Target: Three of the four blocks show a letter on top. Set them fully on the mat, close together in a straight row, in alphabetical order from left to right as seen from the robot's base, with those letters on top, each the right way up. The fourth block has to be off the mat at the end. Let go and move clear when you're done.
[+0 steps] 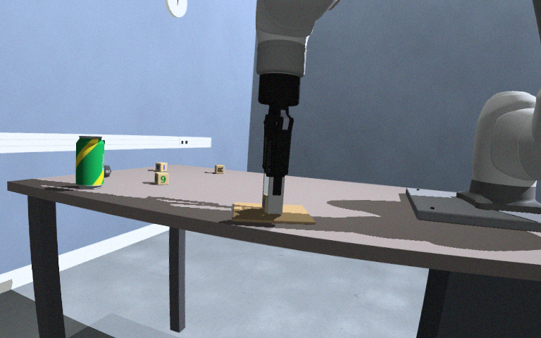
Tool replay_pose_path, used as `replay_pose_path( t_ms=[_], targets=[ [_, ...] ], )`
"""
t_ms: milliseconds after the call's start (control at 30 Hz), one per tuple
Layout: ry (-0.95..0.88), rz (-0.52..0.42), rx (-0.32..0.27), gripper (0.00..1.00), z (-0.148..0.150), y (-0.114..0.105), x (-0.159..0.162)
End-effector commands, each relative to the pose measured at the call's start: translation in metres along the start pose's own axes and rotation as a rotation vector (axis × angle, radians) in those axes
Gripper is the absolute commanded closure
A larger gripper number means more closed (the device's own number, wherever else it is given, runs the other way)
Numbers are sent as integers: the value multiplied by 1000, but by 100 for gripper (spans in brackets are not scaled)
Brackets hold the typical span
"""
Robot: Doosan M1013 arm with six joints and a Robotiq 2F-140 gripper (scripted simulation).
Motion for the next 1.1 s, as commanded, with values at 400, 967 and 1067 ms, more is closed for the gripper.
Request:
replay_pose_path(
  t_ms=[400,967,1067],
  targets=[
    [0,1,0,65,0,-48,0],
    [0,1,0,0,0,-90,0],
    [0,1,0,0,0,-90,0]
  ],
)
Point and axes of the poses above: the point where the finger pads meet when closed, its own y axis out along the fingers, its own z axis across the jaws, x = y × z, the point moved 8 cm from there along -y, back along the fingers, and after that the axes turned 14 degrees about -y, right-handed, at the moved point
